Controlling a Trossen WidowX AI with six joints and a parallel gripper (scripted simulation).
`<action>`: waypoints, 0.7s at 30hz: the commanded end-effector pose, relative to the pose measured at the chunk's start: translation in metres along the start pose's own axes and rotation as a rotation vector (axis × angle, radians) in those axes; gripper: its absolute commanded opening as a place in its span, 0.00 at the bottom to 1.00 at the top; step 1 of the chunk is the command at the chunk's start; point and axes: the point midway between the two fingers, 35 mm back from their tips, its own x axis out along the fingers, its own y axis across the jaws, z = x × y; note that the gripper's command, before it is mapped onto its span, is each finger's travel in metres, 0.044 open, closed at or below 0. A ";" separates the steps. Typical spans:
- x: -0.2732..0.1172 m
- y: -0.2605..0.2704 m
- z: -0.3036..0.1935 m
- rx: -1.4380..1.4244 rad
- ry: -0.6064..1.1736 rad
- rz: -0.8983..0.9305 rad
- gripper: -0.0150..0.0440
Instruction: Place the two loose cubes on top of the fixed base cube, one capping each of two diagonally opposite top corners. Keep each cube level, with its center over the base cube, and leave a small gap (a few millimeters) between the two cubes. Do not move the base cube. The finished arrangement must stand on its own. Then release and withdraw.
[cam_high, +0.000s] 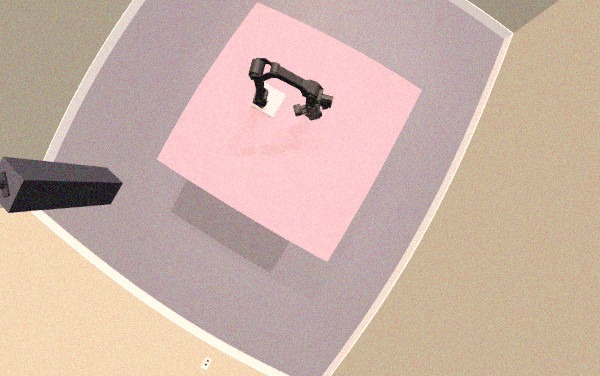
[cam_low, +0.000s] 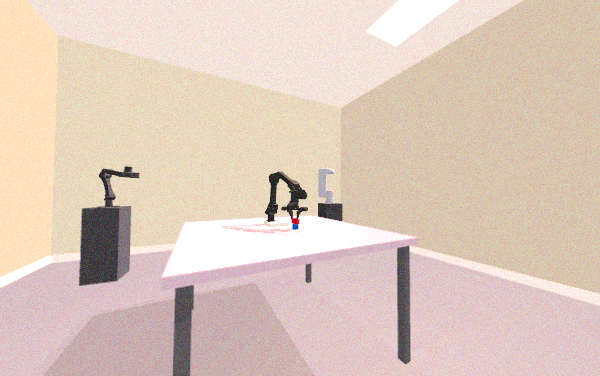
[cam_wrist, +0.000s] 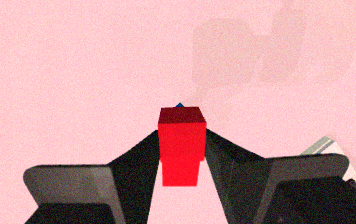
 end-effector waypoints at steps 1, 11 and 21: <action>0.008 -0.002 0.000 -0.003 -0.002 -0.008 0.43; 0.010 -0.002 0.000 -0.005 -0.002 -0.008 0.43; 0.011 -0.001 0.000 -0.010 -0.002 -0.008 0.43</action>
